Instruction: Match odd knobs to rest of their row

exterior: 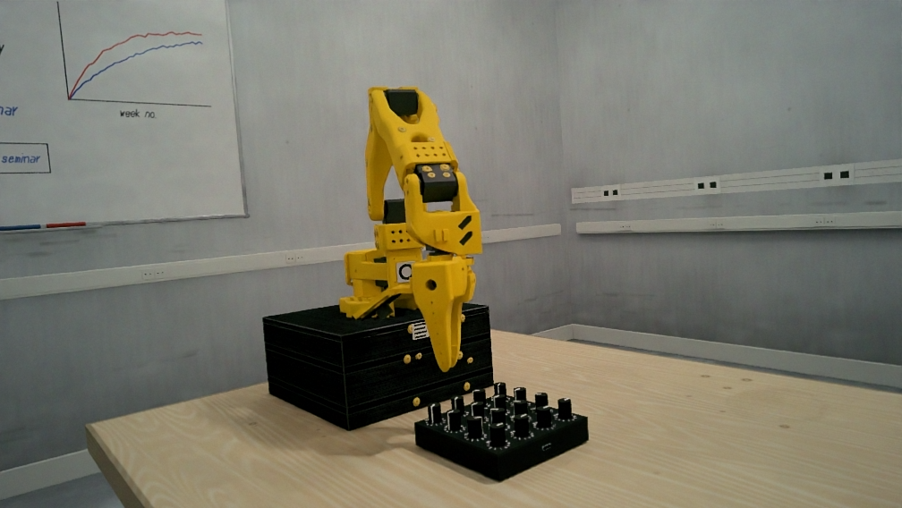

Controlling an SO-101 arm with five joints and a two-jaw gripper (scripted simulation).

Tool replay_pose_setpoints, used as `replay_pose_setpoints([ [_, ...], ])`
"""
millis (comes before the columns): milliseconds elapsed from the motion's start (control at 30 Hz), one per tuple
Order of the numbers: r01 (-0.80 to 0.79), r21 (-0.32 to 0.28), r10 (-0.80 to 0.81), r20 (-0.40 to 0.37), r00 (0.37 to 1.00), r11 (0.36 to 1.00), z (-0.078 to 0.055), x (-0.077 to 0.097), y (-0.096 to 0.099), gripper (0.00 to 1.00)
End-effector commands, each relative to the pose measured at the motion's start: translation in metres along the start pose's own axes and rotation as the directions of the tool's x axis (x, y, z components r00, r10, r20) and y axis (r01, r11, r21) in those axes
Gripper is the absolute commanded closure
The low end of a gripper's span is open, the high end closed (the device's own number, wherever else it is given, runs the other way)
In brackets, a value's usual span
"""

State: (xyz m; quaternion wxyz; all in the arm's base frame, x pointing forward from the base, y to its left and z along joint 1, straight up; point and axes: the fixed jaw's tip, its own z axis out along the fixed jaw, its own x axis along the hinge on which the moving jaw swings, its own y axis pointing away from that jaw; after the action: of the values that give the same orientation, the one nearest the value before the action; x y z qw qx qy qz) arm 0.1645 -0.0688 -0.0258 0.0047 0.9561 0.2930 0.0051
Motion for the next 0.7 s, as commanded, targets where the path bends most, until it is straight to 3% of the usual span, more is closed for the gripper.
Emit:
replay_pose_setpoints([
  [0,0.029,0.014,-0.029,0.008,1.0,0.999,0.0013,-0.0016,-0.0006,0.9],
  [667,0.075,0.014,-0.076,0.007,0.997,0.997,0.0013,-0.0014,-0.0005,0.9],
])
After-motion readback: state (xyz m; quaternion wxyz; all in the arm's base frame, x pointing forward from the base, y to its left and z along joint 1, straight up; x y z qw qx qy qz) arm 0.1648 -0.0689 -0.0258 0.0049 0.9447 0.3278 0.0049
